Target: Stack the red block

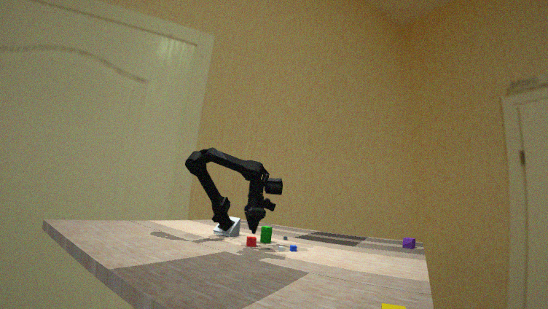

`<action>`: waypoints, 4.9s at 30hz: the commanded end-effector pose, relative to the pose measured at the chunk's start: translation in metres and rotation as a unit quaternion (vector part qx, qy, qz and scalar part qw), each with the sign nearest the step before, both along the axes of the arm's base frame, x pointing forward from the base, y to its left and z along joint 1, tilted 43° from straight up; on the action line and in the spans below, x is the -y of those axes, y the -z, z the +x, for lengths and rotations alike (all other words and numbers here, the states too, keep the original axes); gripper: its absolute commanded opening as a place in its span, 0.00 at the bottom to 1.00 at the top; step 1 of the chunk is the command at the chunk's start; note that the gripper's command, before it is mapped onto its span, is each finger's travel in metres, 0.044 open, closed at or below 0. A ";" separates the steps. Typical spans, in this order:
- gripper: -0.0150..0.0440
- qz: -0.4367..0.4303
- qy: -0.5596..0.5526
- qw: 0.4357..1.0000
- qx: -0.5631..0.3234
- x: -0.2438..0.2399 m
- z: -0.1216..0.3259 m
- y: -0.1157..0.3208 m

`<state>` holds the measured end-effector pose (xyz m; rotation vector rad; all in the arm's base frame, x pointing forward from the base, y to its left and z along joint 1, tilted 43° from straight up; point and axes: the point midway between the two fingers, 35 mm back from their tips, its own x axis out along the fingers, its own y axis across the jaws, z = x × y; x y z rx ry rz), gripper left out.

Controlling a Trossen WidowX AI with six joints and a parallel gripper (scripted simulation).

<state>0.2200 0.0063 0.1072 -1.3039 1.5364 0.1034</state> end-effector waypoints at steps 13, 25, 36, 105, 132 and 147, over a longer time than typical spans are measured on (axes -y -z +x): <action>1.00 -0.001 -0.003 1.000 0.004 0.014 0.005 0.014; 1.00 -0.001 -0.003 1.000 0.004 0.027 0.009 0.028; 1.00 -0.002 -0.003 1.000 0.004 0.035 0.010 0.035; 0.25 0.000 -0.003 1.000 0.002 -0.045 -0.011 -0.051; 0.25 0.003 -0.003 1.000 0.002 -0.131 -0.032 0.030; 0.25 0.002 -0.003 1.000 0.002 -0.117 -0.031 0.049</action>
